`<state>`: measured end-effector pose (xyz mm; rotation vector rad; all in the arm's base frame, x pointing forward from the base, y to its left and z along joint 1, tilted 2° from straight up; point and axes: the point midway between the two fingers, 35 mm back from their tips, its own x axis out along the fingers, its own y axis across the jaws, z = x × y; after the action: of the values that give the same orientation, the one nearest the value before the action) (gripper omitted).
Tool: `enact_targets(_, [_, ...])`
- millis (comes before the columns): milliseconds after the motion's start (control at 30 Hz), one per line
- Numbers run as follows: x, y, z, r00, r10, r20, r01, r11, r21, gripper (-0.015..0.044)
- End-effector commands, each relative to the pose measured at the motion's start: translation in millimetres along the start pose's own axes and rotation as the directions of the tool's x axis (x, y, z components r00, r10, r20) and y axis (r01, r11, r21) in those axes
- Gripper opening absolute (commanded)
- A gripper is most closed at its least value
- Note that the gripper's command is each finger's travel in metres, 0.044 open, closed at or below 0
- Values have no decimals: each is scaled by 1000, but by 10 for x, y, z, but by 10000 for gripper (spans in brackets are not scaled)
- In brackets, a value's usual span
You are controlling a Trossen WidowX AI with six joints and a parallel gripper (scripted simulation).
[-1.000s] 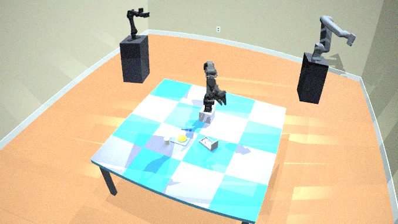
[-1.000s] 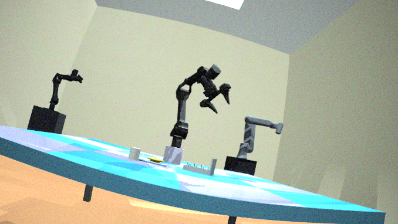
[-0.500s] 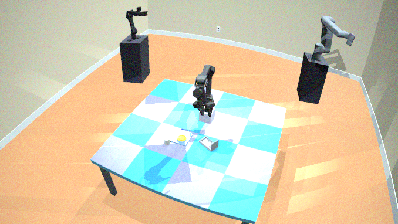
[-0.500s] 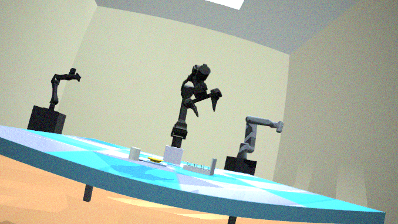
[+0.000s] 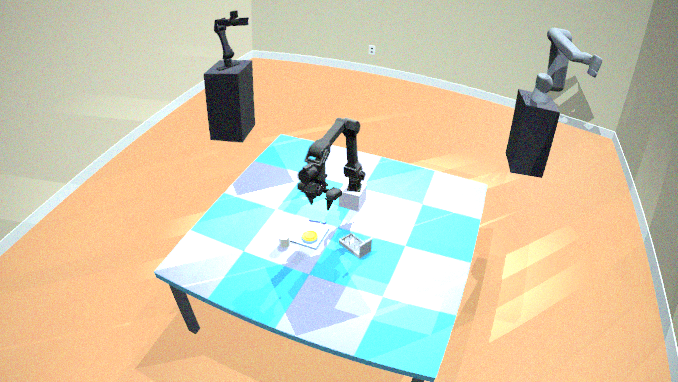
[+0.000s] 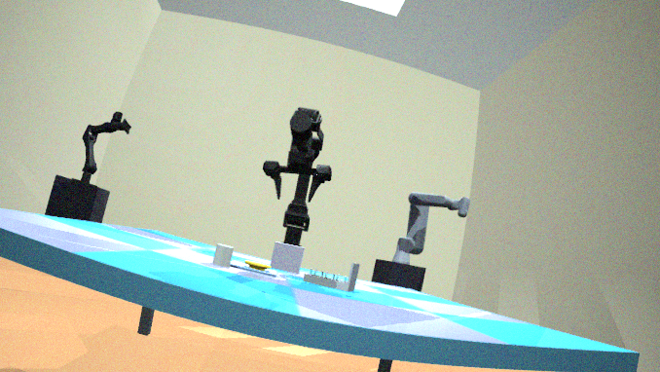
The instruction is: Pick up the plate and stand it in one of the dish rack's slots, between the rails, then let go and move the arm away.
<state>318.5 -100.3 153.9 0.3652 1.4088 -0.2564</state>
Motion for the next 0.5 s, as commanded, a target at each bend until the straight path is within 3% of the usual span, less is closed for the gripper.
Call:
enact_targets(0, [122,-331,39,996,-70,-53,64,992,-108,400])
enact_targets(133, [218,-601,46,988,-119,-101,98,976,-195,400])
enact_targets(367, [246,-617,46,987,-122,-104,99,975,-199,400])
enact_targets(467, [585,-646,25,987,-121,-104,99,975,-199,400])
